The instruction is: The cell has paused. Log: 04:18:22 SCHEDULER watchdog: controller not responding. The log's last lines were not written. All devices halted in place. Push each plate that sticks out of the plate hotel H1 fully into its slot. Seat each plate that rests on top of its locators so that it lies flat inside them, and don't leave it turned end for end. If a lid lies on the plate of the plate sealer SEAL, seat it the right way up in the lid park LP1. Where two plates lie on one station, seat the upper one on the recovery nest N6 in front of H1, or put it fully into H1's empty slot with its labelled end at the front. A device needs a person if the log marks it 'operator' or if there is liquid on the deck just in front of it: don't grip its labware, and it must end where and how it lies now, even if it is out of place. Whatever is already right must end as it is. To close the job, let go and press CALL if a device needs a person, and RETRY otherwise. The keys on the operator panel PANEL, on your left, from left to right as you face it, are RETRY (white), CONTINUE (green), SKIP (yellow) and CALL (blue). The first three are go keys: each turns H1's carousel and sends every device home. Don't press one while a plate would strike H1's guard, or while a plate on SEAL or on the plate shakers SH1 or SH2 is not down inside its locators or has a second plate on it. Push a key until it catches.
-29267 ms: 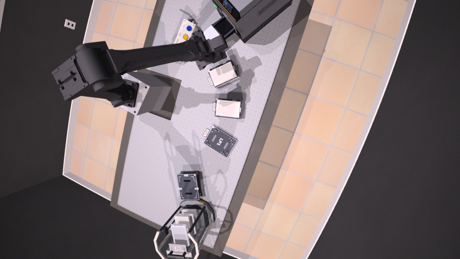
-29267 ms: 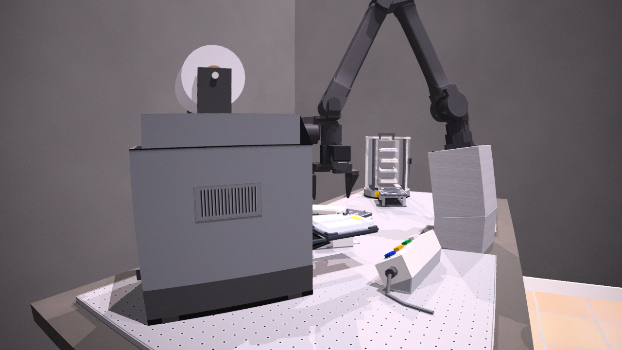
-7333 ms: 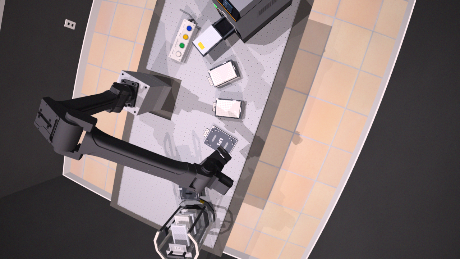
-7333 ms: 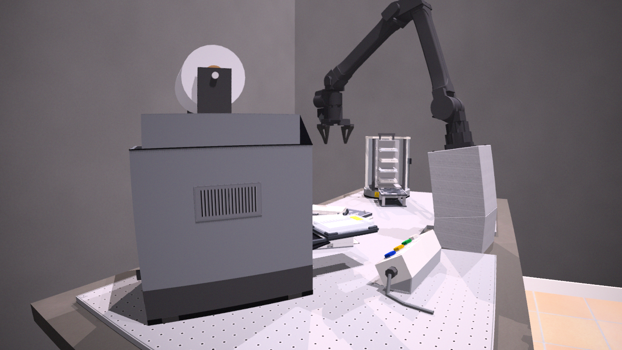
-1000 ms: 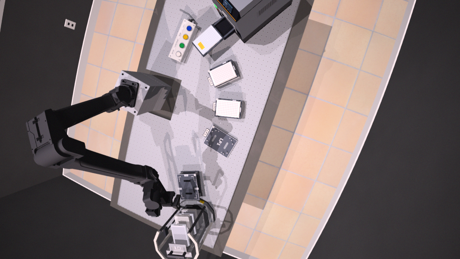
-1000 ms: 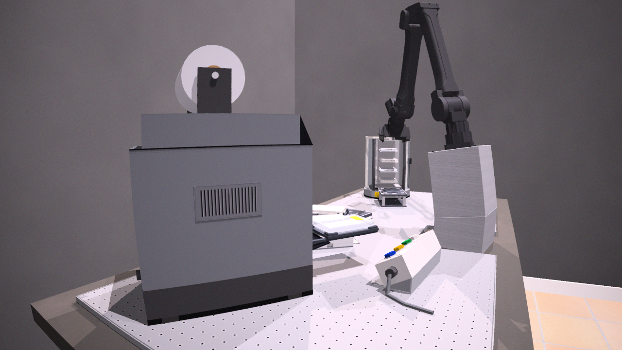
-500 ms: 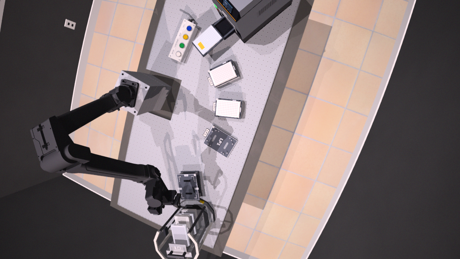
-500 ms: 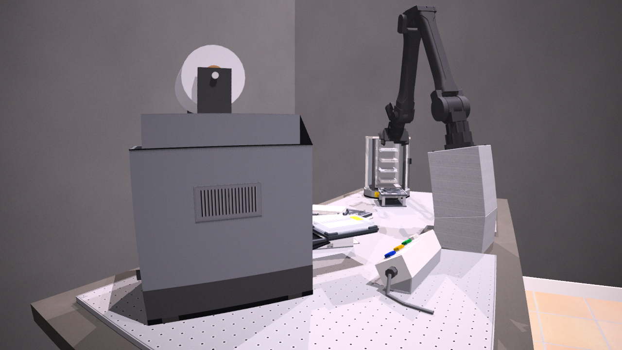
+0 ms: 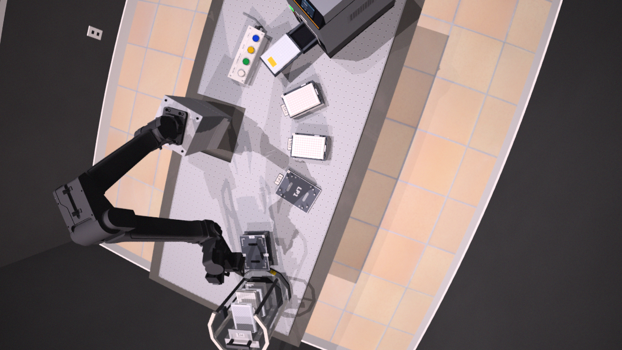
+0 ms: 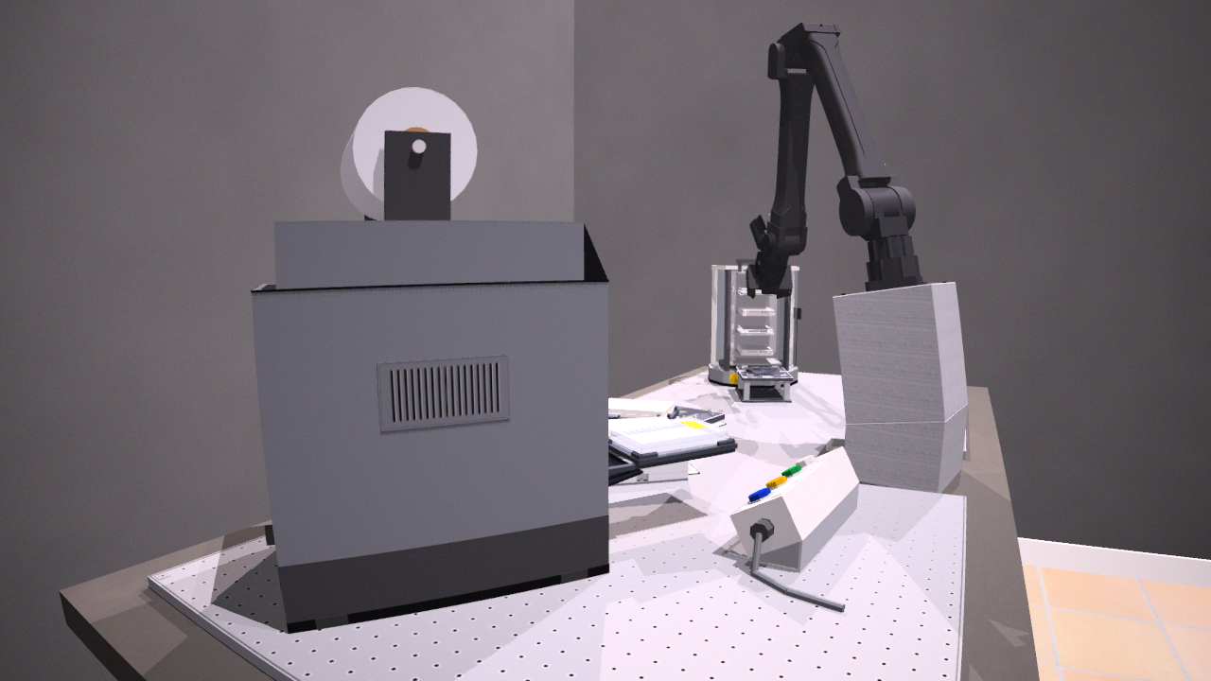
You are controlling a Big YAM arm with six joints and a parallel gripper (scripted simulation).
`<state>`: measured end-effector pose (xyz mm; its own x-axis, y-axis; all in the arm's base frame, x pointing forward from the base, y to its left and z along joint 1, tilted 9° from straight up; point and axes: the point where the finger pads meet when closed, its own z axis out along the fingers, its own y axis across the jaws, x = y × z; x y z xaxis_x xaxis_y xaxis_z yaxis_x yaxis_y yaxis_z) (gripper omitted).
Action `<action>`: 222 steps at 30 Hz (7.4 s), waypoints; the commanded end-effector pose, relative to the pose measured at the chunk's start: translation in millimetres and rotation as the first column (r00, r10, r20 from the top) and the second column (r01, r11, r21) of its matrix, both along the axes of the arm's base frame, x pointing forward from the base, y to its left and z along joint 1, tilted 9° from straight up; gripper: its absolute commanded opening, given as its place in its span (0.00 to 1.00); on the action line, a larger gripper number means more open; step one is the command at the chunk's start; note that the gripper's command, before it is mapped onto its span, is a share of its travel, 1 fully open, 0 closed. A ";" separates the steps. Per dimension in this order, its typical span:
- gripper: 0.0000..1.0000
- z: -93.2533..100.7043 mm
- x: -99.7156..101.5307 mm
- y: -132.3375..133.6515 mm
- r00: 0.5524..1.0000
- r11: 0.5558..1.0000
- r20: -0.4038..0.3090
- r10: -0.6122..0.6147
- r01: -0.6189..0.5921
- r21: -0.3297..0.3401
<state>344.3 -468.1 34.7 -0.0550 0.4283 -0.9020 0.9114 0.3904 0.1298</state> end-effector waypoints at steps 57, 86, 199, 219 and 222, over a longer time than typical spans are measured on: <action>0.00 -29.0 31.1 -53.4 1.000 0.999 0.025 -0.002 0.003 -0.039; 0.00 -39.4 37.1 -83.3 1.000 1.000 0.001 -0.008 0.008 -0.013; 0.00 -27.7 52.7 -122.1 1.000 1.000 0.009 -0.009 0.009 -0.022; 0.00 -27.4 55.9 -130.7 1.000 1.000 0.010 -0.009 0.010 -0.024; 0.00 -33.0 55.8 -131.1 1.000 1.000 0.004 -0.009 0.009 -0.015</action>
<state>397.4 -575.6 -7.4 -0.0582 0.4361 -0.8980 0.9122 0.3888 0.1296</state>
